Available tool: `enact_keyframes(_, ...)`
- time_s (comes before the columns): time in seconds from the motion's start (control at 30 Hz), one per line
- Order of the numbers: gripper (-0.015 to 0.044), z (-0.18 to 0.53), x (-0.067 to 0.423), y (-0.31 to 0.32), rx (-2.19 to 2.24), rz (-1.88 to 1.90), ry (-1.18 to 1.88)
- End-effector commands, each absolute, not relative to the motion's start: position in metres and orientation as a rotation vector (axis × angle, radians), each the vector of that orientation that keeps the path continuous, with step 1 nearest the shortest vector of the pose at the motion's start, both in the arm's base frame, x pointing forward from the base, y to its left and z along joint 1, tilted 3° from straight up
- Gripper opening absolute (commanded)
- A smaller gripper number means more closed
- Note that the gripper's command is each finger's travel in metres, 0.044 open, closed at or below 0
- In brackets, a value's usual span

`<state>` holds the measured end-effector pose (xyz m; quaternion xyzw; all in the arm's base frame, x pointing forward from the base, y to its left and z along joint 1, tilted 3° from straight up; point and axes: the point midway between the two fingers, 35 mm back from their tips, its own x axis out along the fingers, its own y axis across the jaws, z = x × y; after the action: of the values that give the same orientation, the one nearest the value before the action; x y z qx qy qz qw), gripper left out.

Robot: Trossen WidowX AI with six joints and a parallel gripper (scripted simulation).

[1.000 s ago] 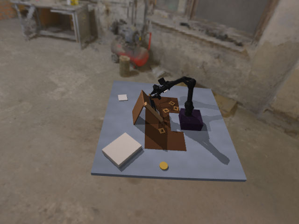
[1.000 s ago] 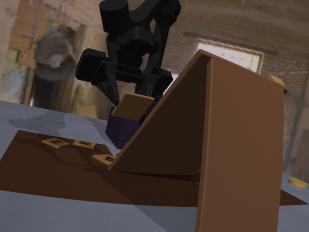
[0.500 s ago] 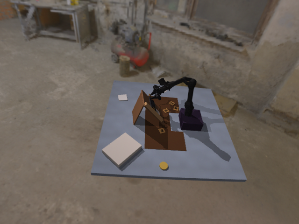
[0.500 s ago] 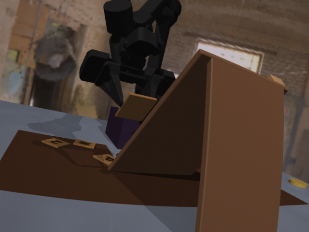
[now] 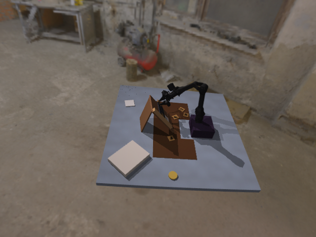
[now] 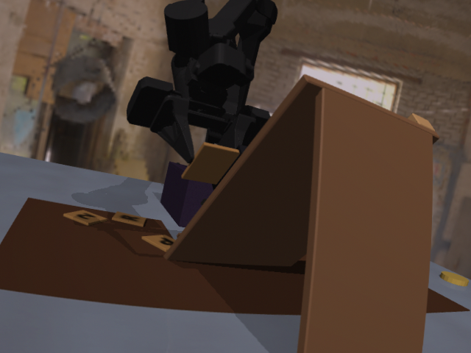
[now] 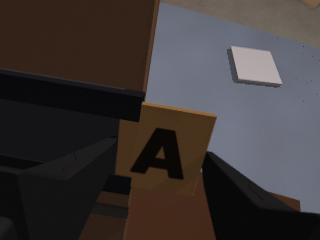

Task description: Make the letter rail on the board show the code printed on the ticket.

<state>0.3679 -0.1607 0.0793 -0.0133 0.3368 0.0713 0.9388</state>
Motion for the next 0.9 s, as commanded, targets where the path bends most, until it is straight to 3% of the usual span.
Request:
enact_keyframes(0.0,0.0,0.08,0.367,-0.159,-0.025,0.14,0.688)
enact_keyframes(0.87,0.0,0.08,0.365,-0.146,-0.024,0.14,0.688)
